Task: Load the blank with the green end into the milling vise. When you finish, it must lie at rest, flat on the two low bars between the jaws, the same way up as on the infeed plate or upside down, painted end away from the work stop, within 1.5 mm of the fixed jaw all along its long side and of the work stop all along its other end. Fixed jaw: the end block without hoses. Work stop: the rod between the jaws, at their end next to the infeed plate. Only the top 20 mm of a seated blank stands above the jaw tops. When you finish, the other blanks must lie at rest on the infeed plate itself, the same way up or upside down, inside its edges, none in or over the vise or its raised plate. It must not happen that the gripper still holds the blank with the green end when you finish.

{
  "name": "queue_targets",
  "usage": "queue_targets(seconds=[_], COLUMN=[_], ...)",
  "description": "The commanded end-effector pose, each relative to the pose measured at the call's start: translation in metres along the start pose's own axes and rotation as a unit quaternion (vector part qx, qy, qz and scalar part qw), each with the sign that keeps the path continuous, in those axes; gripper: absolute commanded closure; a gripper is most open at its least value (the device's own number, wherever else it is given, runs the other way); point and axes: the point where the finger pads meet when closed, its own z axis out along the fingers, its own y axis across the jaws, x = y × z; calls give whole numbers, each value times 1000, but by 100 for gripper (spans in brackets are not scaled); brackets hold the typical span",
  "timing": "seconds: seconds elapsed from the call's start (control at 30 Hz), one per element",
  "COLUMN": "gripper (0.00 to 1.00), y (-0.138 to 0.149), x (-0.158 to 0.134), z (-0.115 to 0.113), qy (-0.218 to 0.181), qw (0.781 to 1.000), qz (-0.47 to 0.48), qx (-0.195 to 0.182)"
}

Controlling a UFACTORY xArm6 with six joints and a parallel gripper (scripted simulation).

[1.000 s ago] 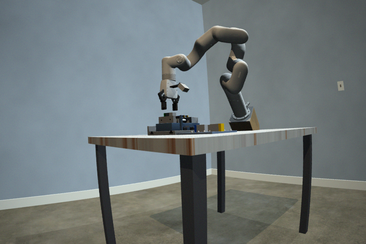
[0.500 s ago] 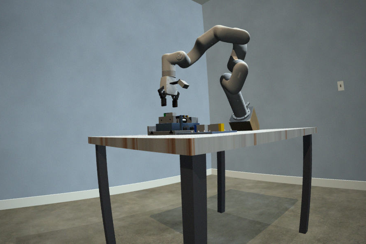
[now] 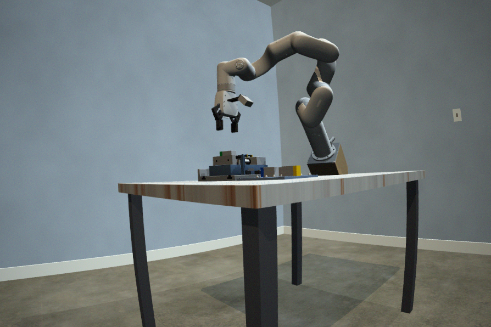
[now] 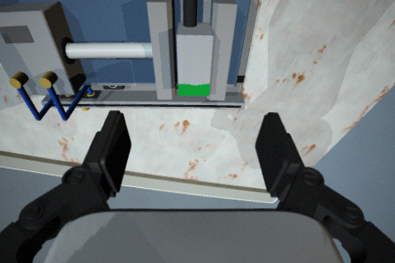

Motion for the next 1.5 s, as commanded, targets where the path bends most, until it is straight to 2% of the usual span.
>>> queue_targets(seconds=[0.0, 0.17, 1.47], gripper=[0, 0, 0], y=[2, 1, 1], x=[-1, 0, -1], z=[-16, -35, -20], qy=[-2, -2, -2], qw=[1000, 1000, 1000], qz=[-1, -1, -1], qx=[-2, -2, -1])
